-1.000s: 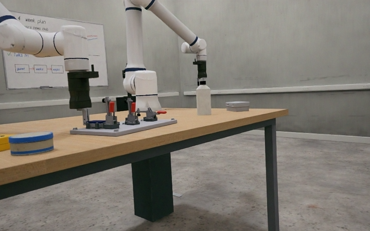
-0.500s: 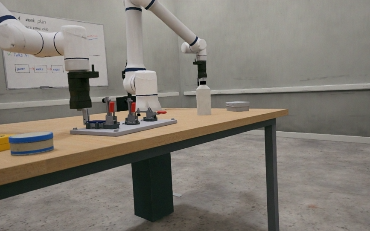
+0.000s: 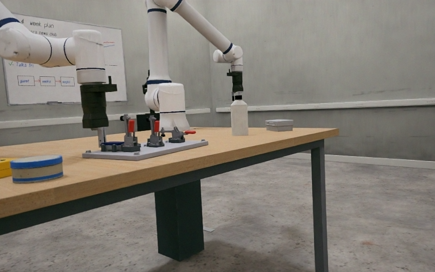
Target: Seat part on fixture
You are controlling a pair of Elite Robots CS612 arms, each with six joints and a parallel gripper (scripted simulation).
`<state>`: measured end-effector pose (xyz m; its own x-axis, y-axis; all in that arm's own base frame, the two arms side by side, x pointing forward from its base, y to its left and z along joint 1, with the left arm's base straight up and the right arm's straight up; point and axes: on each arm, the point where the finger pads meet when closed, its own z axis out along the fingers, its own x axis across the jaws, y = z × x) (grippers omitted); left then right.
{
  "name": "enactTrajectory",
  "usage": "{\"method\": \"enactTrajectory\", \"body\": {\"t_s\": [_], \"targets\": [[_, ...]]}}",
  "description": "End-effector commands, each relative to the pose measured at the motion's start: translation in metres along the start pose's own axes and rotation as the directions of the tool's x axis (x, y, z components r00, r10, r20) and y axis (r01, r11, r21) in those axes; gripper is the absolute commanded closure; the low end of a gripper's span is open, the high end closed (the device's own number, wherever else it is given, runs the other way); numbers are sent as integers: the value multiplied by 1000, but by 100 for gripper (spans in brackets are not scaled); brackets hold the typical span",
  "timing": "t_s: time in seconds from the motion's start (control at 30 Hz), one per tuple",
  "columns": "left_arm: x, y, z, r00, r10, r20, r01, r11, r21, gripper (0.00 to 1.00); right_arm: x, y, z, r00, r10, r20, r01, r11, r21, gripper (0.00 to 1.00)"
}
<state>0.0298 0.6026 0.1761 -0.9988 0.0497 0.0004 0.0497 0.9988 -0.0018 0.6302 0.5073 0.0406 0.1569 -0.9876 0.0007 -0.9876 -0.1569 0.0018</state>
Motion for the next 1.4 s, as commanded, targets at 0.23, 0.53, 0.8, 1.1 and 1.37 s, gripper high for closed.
{"method": "enactTrajectory", "body": {"t_s": [0.23,0.53,0.8,1.1,1.37], "targets": [[0,1,-1,1000,0,0,0,1000,-2,0,0,-1,-1,1000,0,1,0,1000,2,100],[0,1,-1,1000,0,0,0,1000,-2,0,0,-1,-1,1000,0,1,0,1000,2,100],[0,1,-1,1000,0,0,0,1000,-2,0,0,-5,-1,1000,0,1,0,1000,2,100],[0,1,-1,1000,0,0,0,1000,-2,0,0,-5,-1,1000,0,1,0,1000,2,100],[0,1,-1,1000,0,0,0,1000,-2,0,0,-5,-1,1000,0,1,0,1000,2,100]]}}
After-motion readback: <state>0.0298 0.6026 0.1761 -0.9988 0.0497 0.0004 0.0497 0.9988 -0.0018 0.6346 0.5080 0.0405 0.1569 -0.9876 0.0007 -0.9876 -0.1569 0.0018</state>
